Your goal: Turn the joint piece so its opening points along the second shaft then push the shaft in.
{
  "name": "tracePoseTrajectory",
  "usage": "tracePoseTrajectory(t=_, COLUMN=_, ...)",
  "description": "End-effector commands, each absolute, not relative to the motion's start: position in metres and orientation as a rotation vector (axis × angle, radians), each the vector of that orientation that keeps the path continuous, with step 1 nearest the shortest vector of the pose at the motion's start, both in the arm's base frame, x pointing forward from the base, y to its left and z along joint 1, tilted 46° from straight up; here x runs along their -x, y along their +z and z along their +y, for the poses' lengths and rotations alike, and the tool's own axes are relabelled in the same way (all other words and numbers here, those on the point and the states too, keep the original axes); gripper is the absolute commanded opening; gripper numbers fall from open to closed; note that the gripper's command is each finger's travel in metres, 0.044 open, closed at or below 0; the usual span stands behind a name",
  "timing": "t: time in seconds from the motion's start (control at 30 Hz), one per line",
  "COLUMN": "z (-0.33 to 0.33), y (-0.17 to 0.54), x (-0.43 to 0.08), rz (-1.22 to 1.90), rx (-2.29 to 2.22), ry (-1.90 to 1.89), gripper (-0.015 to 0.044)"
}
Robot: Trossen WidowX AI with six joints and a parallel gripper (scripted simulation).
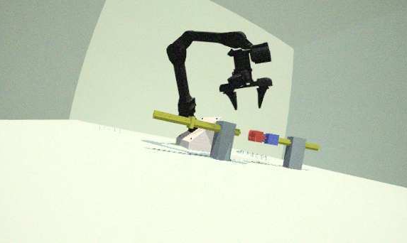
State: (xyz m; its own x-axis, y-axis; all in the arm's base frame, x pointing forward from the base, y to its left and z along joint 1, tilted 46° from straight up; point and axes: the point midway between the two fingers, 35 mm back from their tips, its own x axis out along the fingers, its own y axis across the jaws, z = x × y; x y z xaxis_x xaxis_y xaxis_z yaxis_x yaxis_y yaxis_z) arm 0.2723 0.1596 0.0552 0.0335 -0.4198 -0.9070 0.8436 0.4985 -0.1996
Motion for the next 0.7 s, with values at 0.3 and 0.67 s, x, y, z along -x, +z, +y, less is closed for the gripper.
tracePoseTrajectory(t=0.3, z=0.13, y=0.061, x=-0.271, rz=1.044, rx=-0.893, ry=-1.192, gripper=0.044)
tracePoseTrajectory(t=0.67, z=0.125, y=0.062, x=-0.27, rz=1.016, rx=-0.975, ry=-1.221, gripper=0.044)
